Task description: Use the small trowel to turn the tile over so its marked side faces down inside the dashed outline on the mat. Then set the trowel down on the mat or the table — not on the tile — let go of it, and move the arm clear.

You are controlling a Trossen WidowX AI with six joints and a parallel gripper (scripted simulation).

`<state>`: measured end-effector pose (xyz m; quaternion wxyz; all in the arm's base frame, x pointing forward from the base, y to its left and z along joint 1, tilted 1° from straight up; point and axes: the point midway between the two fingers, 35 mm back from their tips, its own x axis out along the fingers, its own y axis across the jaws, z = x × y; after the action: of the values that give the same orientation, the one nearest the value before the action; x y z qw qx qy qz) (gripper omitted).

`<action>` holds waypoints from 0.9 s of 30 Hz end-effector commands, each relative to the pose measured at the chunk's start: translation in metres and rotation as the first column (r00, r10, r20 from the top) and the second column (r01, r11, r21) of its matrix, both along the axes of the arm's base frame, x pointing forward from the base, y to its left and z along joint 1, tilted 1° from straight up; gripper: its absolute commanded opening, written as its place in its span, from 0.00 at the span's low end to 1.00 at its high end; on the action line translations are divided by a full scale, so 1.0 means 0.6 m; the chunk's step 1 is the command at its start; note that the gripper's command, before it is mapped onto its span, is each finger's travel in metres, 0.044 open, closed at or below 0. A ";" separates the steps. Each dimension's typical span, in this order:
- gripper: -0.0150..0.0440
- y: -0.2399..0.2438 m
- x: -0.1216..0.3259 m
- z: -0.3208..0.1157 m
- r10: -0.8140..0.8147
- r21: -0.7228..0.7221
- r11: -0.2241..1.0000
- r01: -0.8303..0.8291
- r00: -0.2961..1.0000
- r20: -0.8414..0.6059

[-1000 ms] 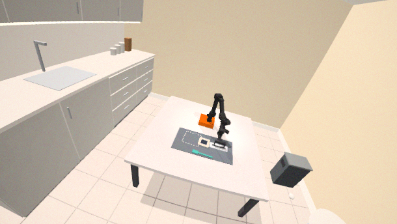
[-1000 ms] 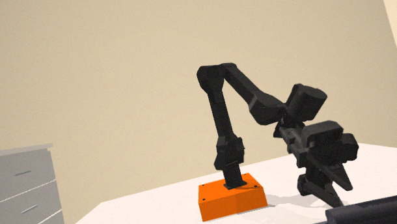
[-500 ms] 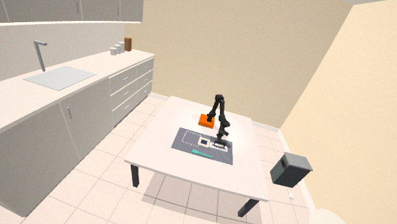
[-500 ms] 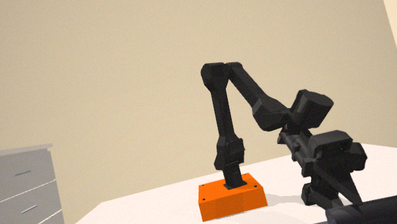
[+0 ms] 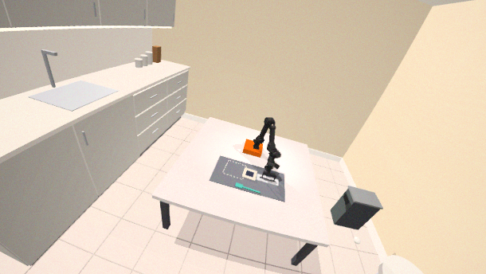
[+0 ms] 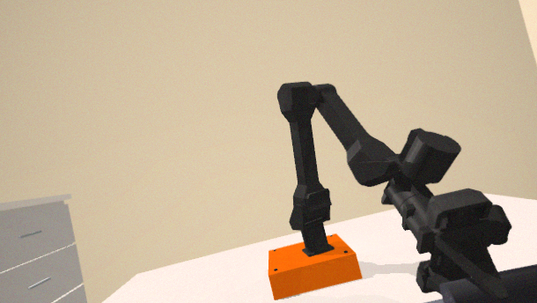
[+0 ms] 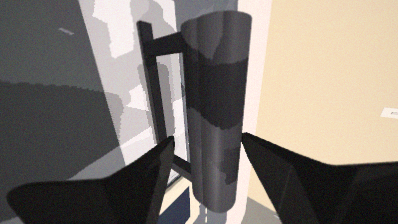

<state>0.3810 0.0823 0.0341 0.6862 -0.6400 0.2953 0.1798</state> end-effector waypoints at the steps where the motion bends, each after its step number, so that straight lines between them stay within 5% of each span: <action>1: 0.76 0.000 0.012 -0.005 0.004 0.001 1.000 -0.004 1.000 0.005; 7: 0.76 -0.002 0.021 -0.013 0.003 0.001 1.000 -0.003 1.000 0.006; 13: 0.50 -0.002 0.021 -0.013 0.003 0.001 1.000 -0.003 1.000 0.006; 27: 0.34 -0.002 0.021 -0.013 0.003 0.001 1.000 -0.003 1.000 0.006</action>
<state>0.3927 0.0801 0.0261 0.6867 -0.6408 0.2938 0.1774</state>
